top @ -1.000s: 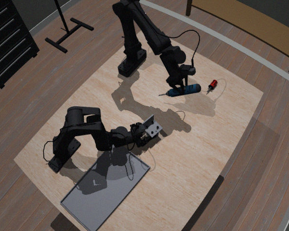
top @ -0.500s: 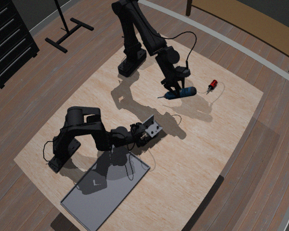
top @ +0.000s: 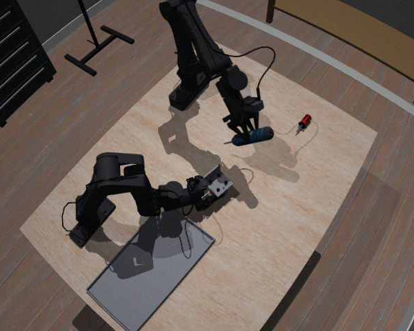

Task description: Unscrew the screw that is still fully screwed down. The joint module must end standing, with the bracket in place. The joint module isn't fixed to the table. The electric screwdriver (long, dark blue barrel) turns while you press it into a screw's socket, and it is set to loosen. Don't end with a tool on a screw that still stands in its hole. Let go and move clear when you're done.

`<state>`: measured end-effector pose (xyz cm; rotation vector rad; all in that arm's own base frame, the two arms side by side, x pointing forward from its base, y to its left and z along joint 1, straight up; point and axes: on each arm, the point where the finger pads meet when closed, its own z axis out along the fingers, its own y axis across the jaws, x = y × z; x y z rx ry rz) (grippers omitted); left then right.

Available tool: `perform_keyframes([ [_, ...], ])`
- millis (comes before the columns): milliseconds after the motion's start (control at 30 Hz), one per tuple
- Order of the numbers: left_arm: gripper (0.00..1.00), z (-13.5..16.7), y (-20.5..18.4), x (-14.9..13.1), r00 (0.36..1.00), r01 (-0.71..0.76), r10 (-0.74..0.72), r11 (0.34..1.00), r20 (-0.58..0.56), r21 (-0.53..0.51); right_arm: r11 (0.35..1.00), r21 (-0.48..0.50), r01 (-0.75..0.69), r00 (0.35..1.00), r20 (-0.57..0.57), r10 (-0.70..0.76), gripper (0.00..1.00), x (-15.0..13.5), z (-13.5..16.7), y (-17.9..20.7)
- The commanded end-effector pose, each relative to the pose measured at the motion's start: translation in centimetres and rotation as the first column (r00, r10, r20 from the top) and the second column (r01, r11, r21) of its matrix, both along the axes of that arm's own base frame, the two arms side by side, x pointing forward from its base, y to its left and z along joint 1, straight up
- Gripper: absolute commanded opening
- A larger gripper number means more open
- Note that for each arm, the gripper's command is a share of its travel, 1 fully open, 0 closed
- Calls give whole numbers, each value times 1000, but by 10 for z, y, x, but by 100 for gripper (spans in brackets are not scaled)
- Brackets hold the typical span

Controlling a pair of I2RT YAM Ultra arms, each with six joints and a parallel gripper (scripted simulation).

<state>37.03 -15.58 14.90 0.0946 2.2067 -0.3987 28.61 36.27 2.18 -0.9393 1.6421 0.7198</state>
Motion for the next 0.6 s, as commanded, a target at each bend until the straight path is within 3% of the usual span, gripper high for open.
perform_keyframes([
  [0, 42, 55, -19, 9, 979, 56, -46, 997, 201, -45, 1000, 2, 3, 1000, -1, -3, 59, 1, 2, 2],
  [67, 42, 52, -24, 4, 973, 82, -72, 996, 220, -37, 1000, 2, 3, 1000, -1, -3, 59, 1, 2, 2],
  [200, 42, 74, -33, 7, 958, 106, -90, 993, 273, -45, 1000, 2, 3, 1000, -1, -3, 59, 1, 2, 2],
  [300, 42, 71, -29, 10, 959, 96, -81, 994, 272, -43, 1000, 2, 3, 1000, -1, -3, 59, 1, 2, 2],
  [333, 42, 58, -32, 0, 961, 111, -100, 993, 257, -29, 1000, 2, 3, 1000, -1, -3, 59, 1, 2, 2],
  [433, 42, 64, -40, -6, 947, 143, -130, 989, 293, -23, 1000, 2, 3, 1000, -1, -3, 59, 1, 2, 2],
  [500, 42, 84, -48, -5, 932, 160, -141, 987, 334, -29, 1000, 2, 3, 1000, -1, -3, 59, 1, 2, 2],
  [567, 42, 73, -51, -13, 926, 182, -167, 983, 339, -14, 1000, 2, 3, 1000, -1, -3, 59, 1, 2, 2],
])
